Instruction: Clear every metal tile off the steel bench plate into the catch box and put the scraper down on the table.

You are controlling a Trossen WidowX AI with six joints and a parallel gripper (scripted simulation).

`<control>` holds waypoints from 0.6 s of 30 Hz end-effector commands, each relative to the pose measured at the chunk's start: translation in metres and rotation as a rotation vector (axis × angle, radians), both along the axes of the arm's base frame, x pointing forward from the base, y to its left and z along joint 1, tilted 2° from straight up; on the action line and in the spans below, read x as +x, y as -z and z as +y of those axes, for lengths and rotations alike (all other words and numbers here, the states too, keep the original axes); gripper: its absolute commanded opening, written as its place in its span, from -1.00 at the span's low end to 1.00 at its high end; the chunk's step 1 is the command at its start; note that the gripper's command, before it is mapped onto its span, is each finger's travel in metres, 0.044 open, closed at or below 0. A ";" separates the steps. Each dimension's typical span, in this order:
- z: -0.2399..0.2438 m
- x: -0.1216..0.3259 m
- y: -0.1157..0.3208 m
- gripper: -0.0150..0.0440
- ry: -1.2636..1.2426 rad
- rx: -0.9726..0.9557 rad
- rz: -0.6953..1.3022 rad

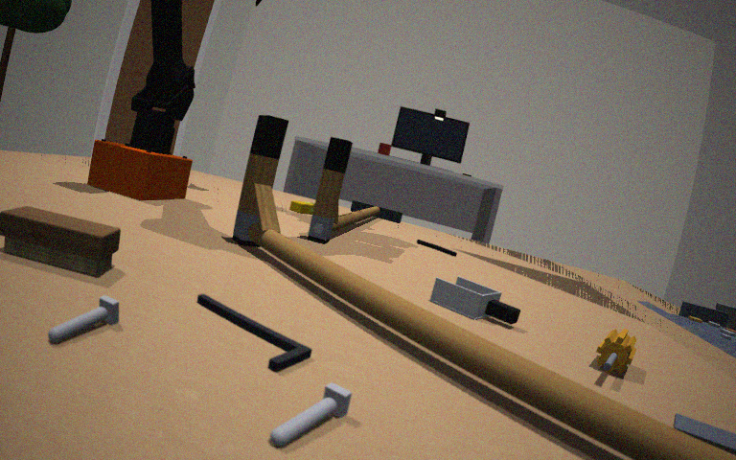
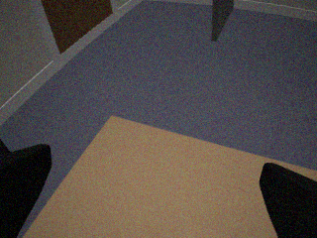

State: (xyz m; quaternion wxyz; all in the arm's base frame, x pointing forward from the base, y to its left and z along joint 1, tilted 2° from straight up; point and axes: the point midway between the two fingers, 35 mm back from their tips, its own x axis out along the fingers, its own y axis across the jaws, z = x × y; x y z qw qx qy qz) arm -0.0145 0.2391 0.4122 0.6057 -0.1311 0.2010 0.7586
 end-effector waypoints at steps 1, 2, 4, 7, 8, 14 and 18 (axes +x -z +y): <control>0.001 -0.021 -0.005 1.00 -0.111 -0.003 0.019; 0.000 -0.026 -0.007 1.00 -0.134 -0.004 0.023; 0.000 -0.035 -0.009 1.00 -0.182 -0.006 0.032; -0.002 -0.048 -0.012 1.00 -0.252 -0.009 0.046; -0.002 -0.053 -0.013 1.00 -0.276 -0.010 0.051; -0.008 -0.079 -0.020 1.00 -0.416 -0.017 0.080; -0.014 -0.096 -0.024 1.00 -0.510 -0.023 0.100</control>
